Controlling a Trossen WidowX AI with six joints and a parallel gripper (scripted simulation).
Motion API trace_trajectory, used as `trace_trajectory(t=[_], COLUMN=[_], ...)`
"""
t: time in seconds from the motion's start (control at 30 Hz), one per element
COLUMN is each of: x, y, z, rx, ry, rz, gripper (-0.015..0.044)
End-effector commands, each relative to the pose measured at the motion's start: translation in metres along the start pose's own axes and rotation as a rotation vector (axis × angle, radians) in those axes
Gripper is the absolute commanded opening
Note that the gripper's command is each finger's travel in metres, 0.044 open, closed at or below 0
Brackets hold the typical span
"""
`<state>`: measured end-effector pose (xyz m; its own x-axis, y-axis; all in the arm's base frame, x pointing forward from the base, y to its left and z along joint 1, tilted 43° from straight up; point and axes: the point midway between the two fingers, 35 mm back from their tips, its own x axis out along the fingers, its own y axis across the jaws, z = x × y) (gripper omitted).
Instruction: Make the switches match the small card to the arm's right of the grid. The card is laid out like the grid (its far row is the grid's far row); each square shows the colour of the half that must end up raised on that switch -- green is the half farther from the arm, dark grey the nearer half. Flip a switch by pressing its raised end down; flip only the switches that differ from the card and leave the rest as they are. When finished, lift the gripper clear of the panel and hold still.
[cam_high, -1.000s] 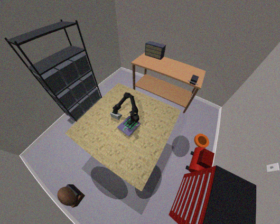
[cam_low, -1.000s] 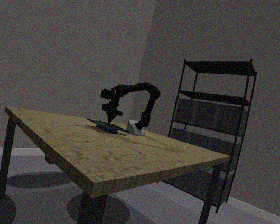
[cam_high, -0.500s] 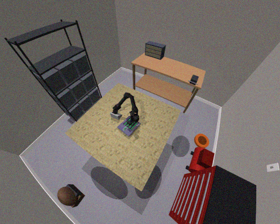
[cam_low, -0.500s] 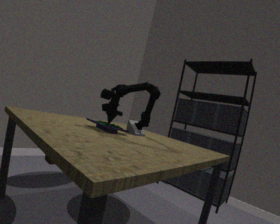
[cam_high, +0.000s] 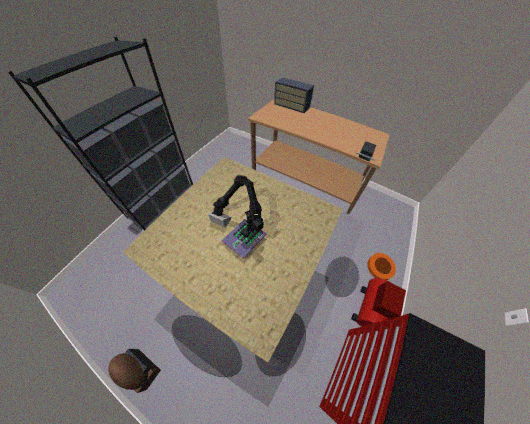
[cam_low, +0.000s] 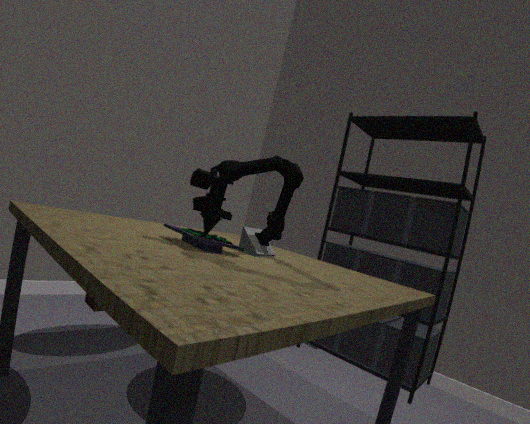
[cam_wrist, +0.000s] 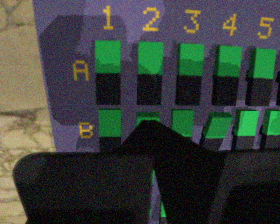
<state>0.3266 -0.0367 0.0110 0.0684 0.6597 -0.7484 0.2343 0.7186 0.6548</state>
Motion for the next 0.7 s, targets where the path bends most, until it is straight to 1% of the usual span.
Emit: trace_trajectory(t=[0.0,0.67], x=[0.0009,0.0036], y=[0.0002,0.0002], z=[0.0,0.0], rx=[0.005,0.005], ry=[0.0,0.0], rz=[0.003,0.003], gripper=[0.0,0.0])
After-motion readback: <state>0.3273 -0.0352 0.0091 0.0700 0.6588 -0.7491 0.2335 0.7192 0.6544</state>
